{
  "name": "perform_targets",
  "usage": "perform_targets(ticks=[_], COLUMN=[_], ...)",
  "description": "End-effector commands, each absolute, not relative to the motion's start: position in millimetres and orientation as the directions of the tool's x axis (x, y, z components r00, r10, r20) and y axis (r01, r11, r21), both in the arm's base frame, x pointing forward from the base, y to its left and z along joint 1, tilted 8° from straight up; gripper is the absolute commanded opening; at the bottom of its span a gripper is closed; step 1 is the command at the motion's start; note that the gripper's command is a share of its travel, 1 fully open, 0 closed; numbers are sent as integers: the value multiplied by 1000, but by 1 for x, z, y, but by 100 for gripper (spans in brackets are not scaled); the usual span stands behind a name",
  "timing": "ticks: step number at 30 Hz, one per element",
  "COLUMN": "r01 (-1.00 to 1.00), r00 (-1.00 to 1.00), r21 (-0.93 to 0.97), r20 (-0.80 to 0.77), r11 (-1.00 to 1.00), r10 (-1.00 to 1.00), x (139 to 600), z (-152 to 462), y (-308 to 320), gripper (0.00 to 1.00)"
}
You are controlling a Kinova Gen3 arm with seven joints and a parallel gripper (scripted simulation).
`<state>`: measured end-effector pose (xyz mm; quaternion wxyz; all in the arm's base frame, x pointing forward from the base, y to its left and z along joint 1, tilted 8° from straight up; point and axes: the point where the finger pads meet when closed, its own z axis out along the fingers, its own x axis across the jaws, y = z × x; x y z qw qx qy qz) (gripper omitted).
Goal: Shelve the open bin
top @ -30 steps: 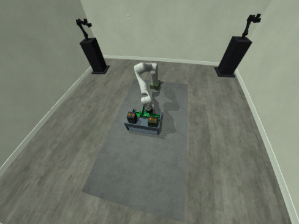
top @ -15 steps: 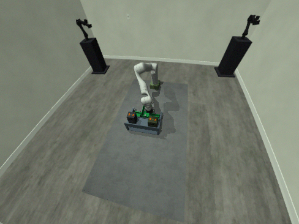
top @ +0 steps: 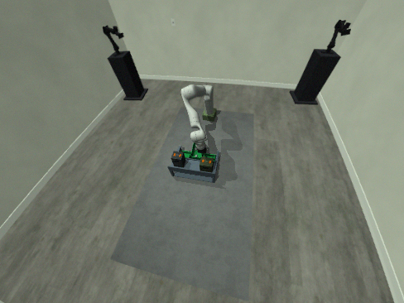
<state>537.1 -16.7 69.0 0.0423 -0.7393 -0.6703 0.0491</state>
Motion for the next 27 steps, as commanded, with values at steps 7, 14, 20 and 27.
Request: perform_targets(ticks=[7,14,20,27], r01=[987,987,988,988], r00=[97,97,97,97], r21=[-126,-125,-123,-118], r20=[-16,-16,-16,-16], r11=[-98,-98,-98,-98], r10=[995,995,995,995], x=[538,538,539,540], z=[71,71,70,70], y=[-17,-17,-17,-17], gripper=[0,0,0,0])
